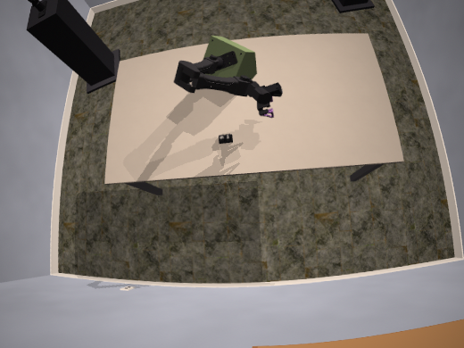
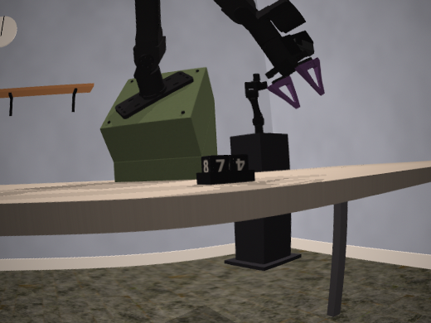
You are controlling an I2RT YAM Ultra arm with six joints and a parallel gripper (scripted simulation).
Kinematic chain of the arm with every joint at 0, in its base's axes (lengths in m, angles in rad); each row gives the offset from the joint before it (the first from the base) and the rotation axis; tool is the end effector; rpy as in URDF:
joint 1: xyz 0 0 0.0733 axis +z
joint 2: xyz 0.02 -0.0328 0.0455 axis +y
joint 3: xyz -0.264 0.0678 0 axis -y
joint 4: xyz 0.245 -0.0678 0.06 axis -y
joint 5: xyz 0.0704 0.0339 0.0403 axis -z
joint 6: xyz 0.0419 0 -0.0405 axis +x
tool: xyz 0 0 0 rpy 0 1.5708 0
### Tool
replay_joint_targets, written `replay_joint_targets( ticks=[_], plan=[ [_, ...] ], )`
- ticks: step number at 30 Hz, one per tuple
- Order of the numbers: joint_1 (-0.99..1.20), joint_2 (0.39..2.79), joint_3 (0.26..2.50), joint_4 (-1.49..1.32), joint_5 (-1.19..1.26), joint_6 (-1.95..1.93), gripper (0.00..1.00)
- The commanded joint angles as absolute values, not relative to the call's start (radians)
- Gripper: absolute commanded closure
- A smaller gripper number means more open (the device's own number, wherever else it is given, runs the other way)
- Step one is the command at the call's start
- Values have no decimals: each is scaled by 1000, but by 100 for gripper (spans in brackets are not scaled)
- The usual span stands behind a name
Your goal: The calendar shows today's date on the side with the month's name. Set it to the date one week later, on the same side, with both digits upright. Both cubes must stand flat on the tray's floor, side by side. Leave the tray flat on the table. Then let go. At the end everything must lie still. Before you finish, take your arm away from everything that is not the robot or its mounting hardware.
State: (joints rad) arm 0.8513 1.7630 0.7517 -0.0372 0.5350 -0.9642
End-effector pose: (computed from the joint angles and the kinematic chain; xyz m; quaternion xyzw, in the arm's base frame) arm 0.2157 0.2155 0.1098 -0.6923 0.6273 -0.2690 0.2342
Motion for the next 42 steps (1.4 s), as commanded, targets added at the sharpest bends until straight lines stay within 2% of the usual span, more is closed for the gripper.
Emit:
replay_joint_targets(
  ticks=[1,5,11,13,18,42],
  plan=[
    [749,1663,827,-208,557,-1066,0],
    [576,1549,924,-441,580,-1198,0],
    [515,1504,951,-519,582,-1245,0],
    [420,1429,1002,-669,594,-1312,0],
    [293,1352,1074,-830,615,-1411,0],
    [263,1355,1086,-830,616,-1440,0]
  ],
)
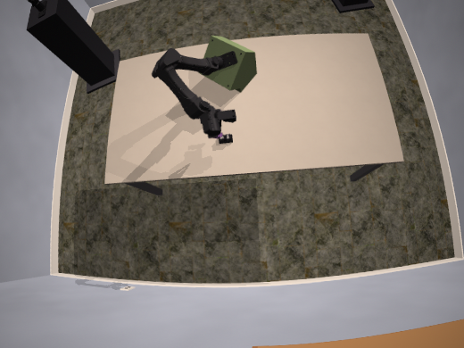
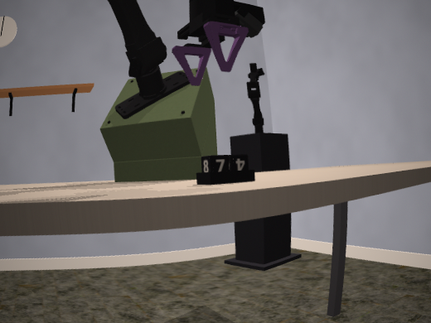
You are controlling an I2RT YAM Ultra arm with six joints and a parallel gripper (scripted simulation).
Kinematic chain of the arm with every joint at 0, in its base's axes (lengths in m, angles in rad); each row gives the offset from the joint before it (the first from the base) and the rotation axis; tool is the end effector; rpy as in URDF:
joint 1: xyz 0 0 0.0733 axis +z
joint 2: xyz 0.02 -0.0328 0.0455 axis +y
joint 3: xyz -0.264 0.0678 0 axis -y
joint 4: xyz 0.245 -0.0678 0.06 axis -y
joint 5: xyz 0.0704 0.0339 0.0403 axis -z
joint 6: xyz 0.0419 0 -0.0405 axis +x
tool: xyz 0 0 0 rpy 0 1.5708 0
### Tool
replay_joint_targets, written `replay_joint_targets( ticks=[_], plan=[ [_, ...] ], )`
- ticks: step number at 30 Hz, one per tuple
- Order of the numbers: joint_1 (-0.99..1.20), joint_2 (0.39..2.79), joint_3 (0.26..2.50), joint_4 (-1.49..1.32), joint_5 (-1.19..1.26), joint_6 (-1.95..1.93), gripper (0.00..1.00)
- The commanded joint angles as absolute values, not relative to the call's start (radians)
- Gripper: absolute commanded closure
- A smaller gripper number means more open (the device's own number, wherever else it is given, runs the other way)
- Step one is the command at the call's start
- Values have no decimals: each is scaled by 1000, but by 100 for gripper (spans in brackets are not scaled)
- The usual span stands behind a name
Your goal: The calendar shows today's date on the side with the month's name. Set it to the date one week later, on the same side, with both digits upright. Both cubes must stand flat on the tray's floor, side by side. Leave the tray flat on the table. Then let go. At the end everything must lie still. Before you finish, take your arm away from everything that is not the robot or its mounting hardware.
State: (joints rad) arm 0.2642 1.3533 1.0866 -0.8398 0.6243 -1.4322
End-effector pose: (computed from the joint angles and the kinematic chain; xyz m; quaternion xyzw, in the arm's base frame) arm 0.2588 0.0458 0.2765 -0.6480 0.6655 -0.3701 0.0179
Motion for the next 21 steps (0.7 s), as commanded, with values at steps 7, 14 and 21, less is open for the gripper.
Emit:
replay_joint_targets(
  ticks=[7,14,21],
  plan=[
    [160,1431,1001,-608,567,-1550,0],
    [151,1438,993,-588,563,-1559,55],
    [151,1438,993,-588,563,-1559,55]
  ],
)
